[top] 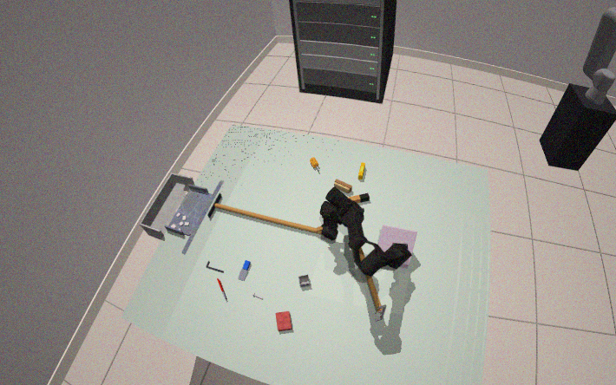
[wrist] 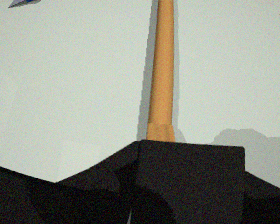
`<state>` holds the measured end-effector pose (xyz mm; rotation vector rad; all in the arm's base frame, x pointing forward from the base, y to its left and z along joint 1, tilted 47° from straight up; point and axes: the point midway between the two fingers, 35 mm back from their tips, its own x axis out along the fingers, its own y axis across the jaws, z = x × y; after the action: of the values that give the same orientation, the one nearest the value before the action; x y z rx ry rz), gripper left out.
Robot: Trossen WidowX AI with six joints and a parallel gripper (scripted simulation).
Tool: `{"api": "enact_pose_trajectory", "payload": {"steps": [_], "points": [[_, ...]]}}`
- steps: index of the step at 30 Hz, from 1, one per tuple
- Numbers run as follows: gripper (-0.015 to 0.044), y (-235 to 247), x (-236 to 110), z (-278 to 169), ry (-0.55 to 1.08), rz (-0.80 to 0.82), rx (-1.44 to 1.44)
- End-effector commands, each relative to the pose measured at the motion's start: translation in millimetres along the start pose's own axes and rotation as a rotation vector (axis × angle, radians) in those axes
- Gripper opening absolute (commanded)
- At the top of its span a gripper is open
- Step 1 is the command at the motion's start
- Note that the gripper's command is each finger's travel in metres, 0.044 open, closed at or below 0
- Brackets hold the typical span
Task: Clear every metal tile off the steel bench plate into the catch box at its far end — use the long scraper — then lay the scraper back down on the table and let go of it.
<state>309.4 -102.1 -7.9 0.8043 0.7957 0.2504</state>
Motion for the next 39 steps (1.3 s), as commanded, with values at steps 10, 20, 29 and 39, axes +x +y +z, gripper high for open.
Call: {"api": "enact_pose_trajectory", "payload": {"steps": [10,20,29,39], "points": [[0.0000,5.8,-1.7,1.6,0.001,-0.001,-0.003],[0.0000,19.2,-2.4,2.4,0.004,-0.002,-0.004],[0.0000,31.3,-3.0,2.5,0.005,-0.002,-0.005],[0.0000,44.5,-3.9,2.0,0.006,-0.002,-0.005]]}}
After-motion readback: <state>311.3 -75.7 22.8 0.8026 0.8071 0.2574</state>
